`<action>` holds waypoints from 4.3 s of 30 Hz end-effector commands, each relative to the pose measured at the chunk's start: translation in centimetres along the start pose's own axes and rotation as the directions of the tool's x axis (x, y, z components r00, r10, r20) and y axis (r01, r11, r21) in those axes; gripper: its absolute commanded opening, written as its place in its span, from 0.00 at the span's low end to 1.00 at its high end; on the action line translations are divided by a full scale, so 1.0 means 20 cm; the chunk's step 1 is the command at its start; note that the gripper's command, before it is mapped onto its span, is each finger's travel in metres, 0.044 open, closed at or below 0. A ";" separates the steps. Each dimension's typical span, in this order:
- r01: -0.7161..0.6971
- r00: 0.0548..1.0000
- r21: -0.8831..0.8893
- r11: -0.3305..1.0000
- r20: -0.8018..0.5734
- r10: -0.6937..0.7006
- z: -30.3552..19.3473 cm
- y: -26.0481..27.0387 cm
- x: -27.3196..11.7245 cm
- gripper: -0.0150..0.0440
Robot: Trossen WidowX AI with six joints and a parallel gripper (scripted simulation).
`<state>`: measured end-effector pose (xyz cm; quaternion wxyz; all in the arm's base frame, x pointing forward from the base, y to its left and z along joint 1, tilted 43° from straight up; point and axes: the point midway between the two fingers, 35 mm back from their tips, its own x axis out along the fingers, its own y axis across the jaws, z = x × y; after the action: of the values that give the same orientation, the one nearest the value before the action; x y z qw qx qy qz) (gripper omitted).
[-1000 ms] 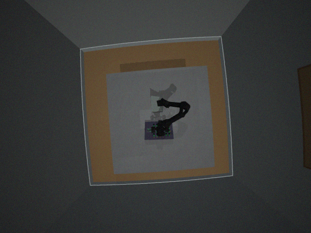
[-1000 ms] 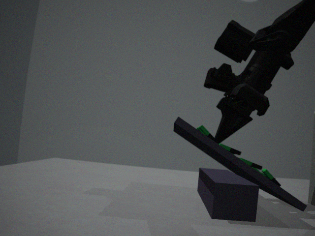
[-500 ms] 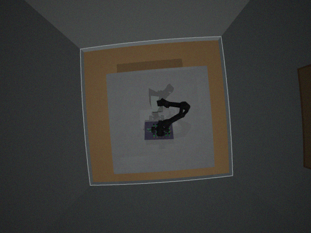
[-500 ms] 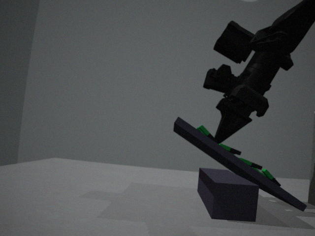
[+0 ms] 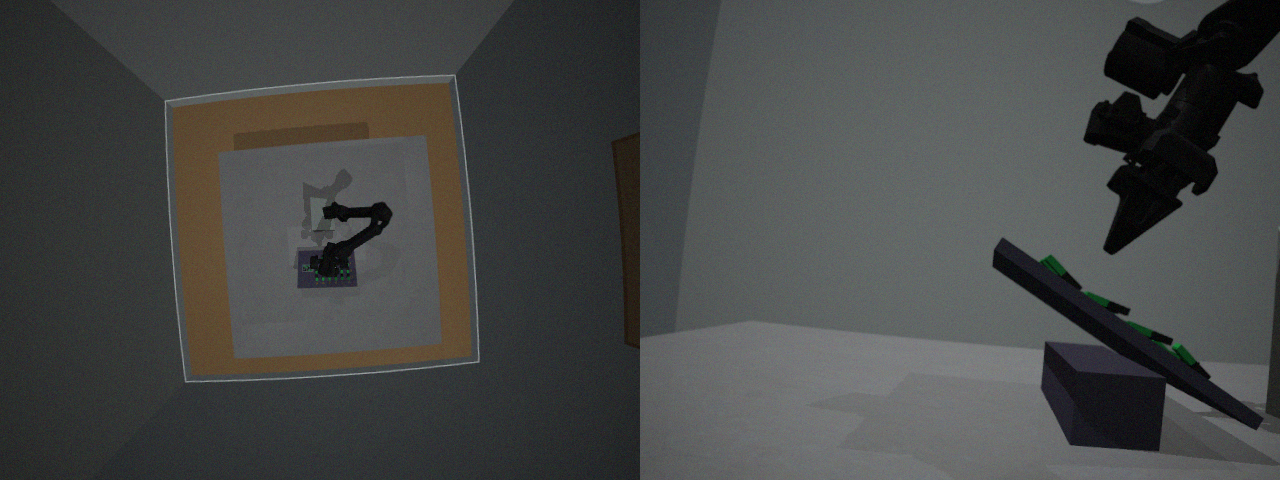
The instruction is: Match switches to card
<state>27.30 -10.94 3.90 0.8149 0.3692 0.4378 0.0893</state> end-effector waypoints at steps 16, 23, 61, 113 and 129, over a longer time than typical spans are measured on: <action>-0.006 1.000 -0.006 1.000 0.008 0.006 -0.27 0.52 -0.08 0.25; -0.009 1.000 -0.005 1.000 0.009 0.009 -0.29 0.54 -0.08 0.25; -0.012 0.999 -0.006 1.000 0.037 0.012 -0.29 0.54 0.21 0.25; -0.012 0.999 -0.006 1.000 0.037 0.012 -0.29 0.54 0.23 0.25; -0.012 0.999 -0.006 1.000 0.037 0.012 -0.29 0.54 0.24 0.25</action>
<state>27.62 2.14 6.23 0.8239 0.3703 0.4194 0.0908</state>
